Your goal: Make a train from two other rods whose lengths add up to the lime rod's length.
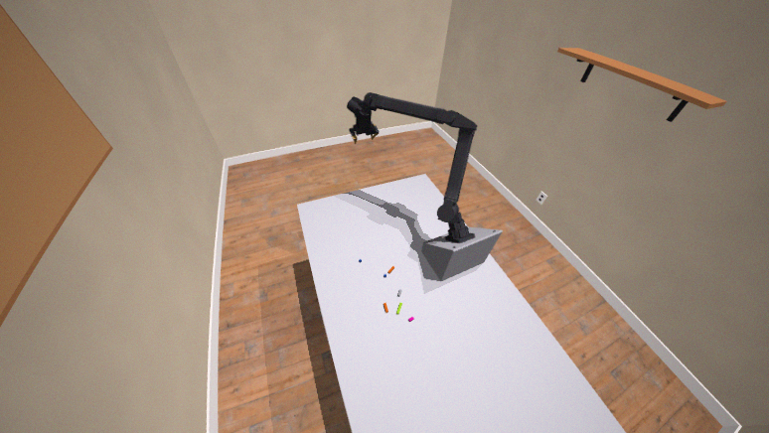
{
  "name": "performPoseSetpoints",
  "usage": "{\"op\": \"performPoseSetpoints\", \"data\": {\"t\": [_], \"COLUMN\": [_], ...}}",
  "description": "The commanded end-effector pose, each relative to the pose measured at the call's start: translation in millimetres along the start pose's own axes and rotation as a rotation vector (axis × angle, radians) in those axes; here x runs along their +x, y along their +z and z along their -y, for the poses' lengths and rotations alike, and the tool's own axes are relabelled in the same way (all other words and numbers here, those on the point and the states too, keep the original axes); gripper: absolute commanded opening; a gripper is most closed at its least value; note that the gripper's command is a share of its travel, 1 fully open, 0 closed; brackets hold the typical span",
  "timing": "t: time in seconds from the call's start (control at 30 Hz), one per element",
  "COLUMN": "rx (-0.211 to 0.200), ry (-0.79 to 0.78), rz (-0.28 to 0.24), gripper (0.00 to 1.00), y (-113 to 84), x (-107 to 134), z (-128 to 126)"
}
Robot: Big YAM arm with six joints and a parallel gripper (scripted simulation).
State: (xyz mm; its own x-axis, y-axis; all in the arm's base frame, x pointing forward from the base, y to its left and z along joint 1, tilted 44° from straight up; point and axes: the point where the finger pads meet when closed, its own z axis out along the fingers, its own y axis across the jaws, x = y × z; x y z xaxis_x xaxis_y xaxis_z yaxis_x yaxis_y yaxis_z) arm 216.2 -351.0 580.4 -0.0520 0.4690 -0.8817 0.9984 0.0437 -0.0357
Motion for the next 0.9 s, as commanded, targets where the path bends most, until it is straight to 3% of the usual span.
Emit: {"op": "performPoseSetpoints", "data": {"t": [0.0, 0.53, 0.57, 0.7, 0.87], "rx": [-0.005, -0.005, -0.018, -0.031, -0.076], "ry": [0.007, 0.007, 0.03, -0.006, -0.086], "rz": [0.009, 0.009, 0.037, -0.001, -0.056], "gripper": [1.0, 1.0, 1.0, 1.0, 1.0], "y": [-4.6, -4.6, -16.1, 5.3, 29.8], "x": [-3, -3, -16, 6, 46], "z": [2, 2, 5, -24, -82]}}
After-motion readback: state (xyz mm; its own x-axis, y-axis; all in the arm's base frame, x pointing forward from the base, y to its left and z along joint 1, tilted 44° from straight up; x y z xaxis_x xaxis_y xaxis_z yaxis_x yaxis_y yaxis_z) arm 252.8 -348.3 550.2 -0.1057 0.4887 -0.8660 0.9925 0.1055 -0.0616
